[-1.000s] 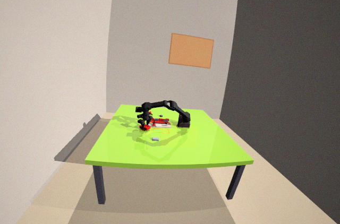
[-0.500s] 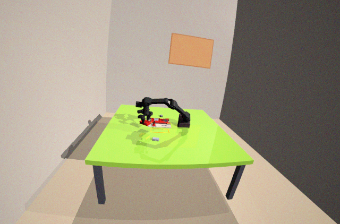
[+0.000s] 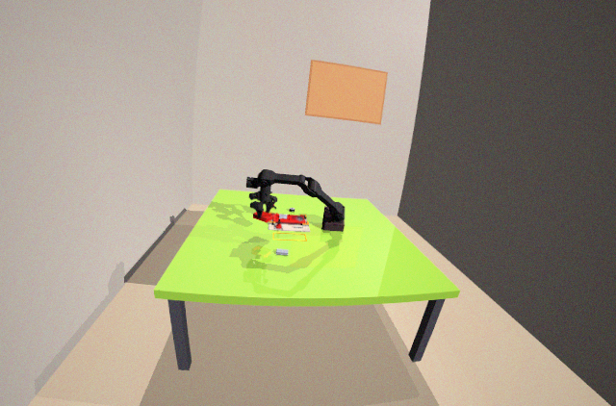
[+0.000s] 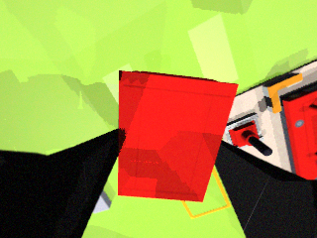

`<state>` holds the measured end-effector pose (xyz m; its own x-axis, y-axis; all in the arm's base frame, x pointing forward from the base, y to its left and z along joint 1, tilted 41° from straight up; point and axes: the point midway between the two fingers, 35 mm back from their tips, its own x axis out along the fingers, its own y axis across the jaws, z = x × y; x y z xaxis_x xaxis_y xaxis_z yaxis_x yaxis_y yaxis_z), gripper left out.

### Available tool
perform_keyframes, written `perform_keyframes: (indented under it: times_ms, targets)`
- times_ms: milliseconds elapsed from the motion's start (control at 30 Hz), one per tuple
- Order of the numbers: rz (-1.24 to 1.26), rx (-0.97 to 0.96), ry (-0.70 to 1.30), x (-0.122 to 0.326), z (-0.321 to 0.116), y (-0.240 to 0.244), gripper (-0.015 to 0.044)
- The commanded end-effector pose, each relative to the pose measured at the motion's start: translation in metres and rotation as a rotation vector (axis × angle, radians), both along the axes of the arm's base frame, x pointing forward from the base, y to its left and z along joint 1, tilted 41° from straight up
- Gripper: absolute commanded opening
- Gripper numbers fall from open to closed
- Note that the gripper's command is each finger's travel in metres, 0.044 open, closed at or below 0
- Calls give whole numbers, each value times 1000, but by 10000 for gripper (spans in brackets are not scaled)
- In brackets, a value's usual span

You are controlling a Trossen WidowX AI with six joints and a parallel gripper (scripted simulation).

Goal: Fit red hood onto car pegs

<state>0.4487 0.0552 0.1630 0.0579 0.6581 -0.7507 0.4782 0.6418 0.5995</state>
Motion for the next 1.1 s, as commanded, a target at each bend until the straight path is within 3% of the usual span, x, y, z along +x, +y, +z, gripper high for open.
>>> perform_keyframes:
  times_ms: [0,1067]
  targets:
    - [12,-3,-7,-1,-5,-5,0]
    - [278,-49,-218,-55,-99,-116,0]
